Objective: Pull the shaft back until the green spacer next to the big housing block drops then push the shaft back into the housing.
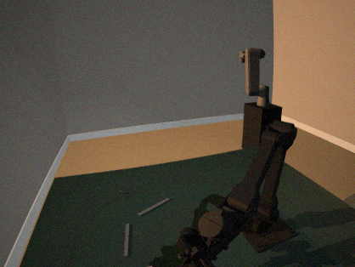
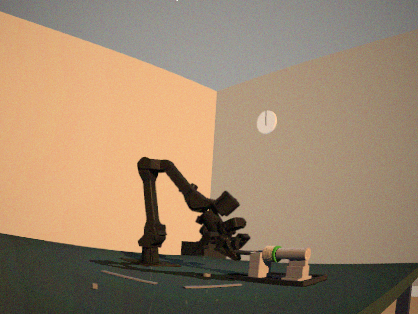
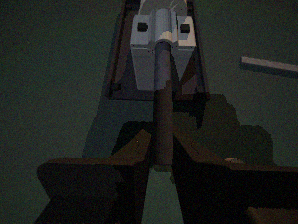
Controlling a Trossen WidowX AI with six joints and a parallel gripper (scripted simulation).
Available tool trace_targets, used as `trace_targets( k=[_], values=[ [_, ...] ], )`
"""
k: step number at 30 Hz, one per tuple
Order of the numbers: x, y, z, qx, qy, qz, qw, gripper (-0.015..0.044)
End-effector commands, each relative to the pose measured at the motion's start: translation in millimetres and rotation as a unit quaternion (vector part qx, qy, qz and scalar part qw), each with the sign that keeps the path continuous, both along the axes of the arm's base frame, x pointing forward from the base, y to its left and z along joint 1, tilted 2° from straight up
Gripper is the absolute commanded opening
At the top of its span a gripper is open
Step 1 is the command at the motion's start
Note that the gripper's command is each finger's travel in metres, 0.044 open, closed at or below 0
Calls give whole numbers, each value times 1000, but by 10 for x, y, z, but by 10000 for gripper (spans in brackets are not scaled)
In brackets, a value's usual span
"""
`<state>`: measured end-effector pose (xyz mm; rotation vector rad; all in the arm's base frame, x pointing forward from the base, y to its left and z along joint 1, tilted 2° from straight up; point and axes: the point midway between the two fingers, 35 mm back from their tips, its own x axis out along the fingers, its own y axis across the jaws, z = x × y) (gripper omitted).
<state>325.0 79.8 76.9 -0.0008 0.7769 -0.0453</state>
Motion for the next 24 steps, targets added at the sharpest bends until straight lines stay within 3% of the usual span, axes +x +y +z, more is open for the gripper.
trace_targets(
  k=[1,24],
  values=[
    [-5,-2,3,1,-1,-2,1000,0],
    [-31,-1,2,1,-1,-2,1000,0]
  ],
)
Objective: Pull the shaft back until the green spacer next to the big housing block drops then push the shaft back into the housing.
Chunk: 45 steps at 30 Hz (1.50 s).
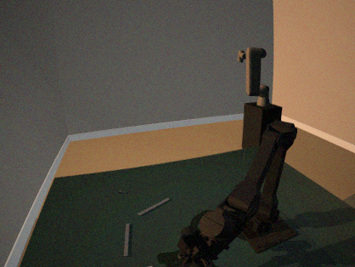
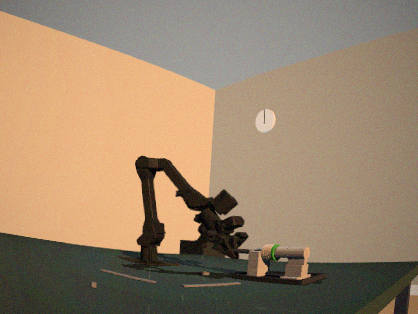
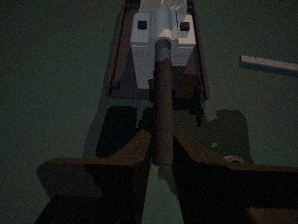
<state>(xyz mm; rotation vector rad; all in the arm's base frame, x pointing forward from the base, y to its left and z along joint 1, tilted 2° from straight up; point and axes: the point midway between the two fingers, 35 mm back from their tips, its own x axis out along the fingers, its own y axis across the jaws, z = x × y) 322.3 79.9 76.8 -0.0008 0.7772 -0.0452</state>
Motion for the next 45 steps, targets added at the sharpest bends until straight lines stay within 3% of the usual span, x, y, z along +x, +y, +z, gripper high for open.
trace_targets(
  k=[1,45],
  values=[
    [-5,-2,3,1,-1,-2,1000,0],
    [-54,1,2,1,-1,-2,1000,0]
  ],
)
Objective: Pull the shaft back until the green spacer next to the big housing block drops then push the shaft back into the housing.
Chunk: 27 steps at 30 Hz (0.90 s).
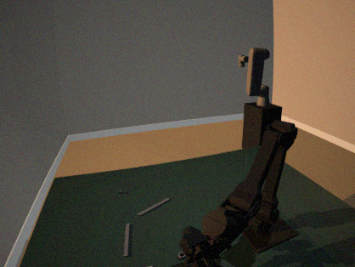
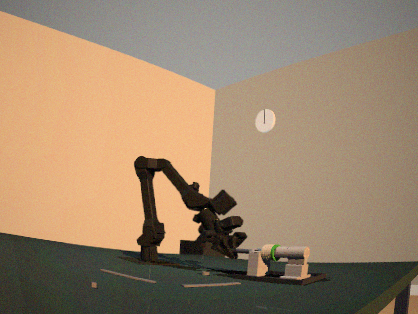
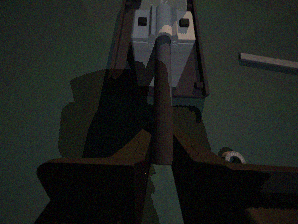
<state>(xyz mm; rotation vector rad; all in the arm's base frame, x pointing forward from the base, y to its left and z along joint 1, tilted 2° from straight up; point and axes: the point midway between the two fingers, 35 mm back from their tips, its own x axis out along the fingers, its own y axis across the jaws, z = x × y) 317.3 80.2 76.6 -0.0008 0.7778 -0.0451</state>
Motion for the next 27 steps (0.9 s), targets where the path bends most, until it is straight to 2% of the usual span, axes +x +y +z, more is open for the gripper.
trace_targets(
  k=[1,27],
  values=[
    [-5,-2,3,1,-1,-2,1000,0],
    [-34,-1,3,1,-1,-2,1000,0]
  ],
)
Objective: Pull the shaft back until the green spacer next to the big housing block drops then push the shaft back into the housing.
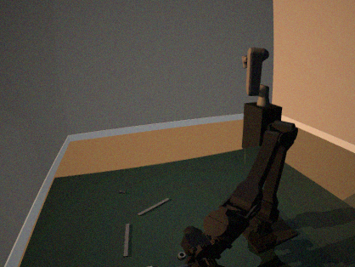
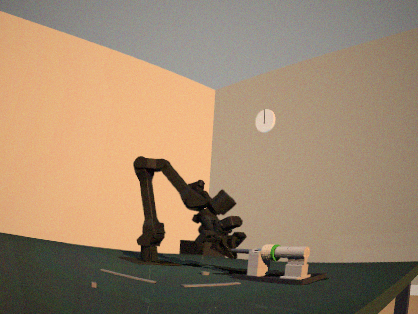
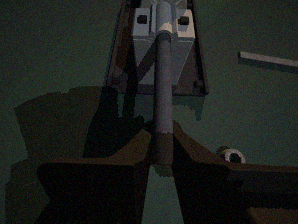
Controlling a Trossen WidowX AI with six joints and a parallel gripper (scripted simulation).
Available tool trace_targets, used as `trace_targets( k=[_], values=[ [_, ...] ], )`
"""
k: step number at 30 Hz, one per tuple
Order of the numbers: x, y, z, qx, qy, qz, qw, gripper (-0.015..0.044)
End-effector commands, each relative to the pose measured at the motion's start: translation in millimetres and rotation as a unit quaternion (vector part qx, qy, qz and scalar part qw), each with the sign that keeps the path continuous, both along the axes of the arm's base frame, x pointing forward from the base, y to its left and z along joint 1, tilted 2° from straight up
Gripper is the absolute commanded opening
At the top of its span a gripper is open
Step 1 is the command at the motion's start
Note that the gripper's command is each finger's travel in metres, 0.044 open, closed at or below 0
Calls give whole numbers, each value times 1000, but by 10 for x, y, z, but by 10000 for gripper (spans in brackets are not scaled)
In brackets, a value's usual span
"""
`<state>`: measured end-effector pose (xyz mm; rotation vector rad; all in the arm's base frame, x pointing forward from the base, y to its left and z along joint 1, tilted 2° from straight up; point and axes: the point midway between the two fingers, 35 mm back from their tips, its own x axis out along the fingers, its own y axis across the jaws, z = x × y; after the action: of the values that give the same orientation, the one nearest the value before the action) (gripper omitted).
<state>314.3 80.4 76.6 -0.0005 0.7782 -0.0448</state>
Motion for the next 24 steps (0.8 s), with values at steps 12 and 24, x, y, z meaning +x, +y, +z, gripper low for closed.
trace_targets(
  k=[12,24],
  values=[
    [-17,-2,3,1,-1,-2,1000,0],
    [-31,-1,3,1,-1,-2,1000,0]
  ],
)
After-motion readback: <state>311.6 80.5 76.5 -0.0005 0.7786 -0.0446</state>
